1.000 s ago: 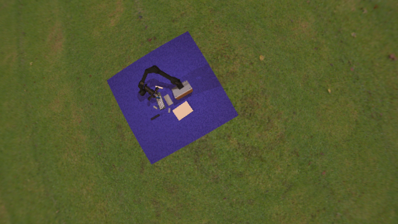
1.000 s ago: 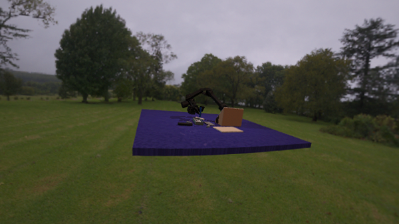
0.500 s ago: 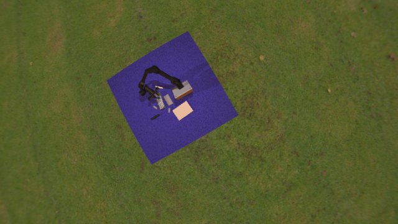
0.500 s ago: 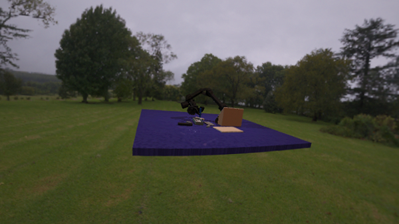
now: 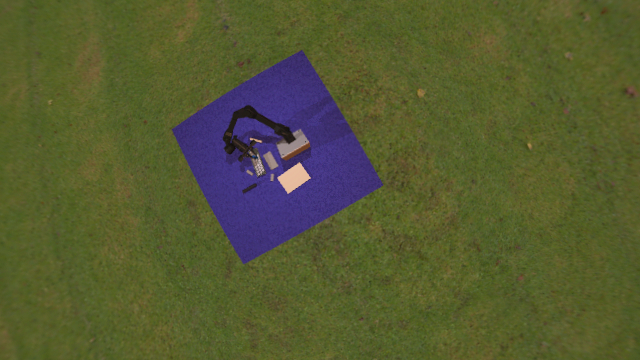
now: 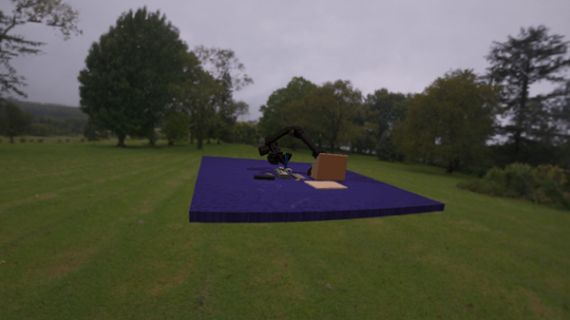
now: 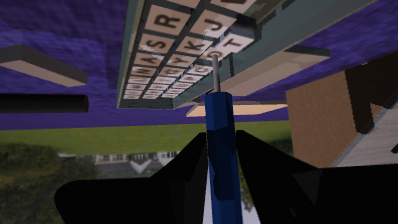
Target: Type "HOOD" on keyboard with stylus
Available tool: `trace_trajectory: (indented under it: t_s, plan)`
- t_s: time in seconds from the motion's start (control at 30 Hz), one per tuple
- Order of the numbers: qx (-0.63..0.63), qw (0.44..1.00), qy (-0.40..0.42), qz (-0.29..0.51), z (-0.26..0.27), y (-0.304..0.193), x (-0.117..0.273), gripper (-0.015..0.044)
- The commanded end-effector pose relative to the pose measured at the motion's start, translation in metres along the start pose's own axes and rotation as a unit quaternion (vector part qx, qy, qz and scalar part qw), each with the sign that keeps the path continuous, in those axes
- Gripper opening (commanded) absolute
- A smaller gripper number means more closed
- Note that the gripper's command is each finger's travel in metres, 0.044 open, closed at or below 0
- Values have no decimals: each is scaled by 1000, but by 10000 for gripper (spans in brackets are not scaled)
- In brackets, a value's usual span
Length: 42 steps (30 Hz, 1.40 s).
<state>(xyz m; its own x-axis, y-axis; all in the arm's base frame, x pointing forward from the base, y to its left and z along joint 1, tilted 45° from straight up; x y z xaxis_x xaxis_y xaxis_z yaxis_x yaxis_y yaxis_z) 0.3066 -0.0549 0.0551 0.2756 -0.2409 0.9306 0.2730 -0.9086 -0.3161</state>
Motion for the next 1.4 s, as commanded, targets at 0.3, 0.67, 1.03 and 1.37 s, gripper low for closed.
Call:
trace_trajectory:
  t_s: [0.3,0.67,1.03,1.37]
  plan:
    - [2,1000,-1,-2,4,-19,11,81]
    - [2,1000,-1,-1,6,-32,18,81]
    - [2,1000,-1,-1,3,-21,12,0]
    - [2,1000,-1,-2,3,-15,8,79]
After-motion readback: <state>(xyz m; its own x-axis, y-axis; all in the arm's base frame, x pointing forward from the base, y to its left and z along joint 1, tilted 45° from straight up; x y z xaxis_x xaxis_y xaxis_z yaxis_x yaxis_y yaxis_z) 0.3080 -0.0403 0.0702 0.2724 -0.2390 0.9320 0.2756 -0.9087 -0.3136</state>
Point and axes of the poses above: the point midway between the two fingers, 35 mm back from their tips, its own x axis back along the fingers, its own z axis across the jaws, y = z × x, the point moved 1 cm from there along x, back along the fingers, and after that the axes turned 10 degrees about x, right-handed, at the moved point
